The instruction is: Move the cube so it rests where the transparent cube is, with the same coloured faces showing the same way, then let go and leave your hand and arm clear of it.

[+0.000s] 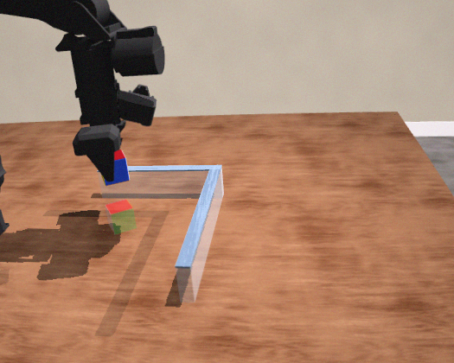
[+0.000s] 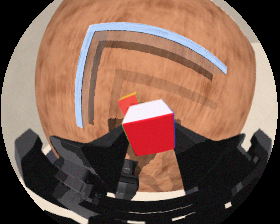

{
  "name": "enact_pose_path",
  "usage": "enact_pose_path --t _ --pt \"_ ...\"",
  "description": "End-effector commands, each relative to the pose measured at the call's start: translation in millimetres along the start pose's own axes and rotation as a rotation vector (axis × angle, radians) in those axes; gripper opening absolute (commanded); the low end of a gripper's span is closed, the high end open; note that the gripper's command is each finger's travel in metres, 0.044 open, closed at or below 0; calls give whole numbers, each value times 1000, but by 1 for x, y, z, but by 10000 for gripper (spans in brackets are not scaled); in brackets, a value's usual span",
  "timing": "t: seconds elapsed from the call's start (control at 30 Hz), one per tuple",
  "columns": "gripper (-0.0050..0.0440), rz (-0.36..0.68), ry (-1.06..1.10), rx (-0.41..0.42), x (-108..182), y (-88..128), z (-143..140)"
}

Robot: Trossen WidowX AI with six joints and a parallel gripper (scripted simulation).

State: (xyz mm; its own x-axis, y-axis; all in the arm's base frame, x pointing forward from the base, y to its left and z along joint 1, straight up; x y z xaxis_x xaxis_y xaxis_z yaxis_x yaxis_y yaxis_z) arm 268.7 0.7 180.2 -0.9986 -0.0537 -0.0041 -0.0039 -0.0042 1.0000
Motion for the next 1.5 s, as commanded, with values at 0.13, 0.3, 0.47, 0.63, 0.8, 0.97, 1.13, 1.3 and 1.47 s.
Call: enact_pose_path --t 0.13,0.3,0.47,0.63,0.8,0.97,1.13,1.3,1.47 --pt "0 -15 -197 3 1 2 3" --pt "0 -15 -371 2 1 0 5" --pt "0 -15 -544 0 2 -1 7" --pt "0 -15 -649 -1 2 -2 9" --pt "0 -15 -822 -2 2 -4 11" --pt "0 -15 -996 -3 3 -5 13" --pt "0 -15 -1100 -4 3 -6 14" --pt "0 -15 -1274 -6 4 -7 16" --pt "0 -14 -1447 -7 4 -9 18"
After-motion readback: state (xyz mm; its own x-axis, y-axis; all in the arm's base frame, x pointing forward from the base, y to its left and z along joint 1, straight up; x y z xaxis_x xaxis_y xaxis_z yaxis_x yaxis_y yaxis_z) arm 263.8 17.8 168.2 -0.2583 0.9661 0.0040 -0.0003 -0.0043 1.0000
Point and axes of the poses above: the point midway between the two fingers, 35 mm back from their tips, its own y axis back along the fingers, its own z axis across the jaws, x = y × z, the point moved 3 cm from there along y, back along the fingers, and after that the axes turned 11 degrees about -y, right-handed, at the moved point
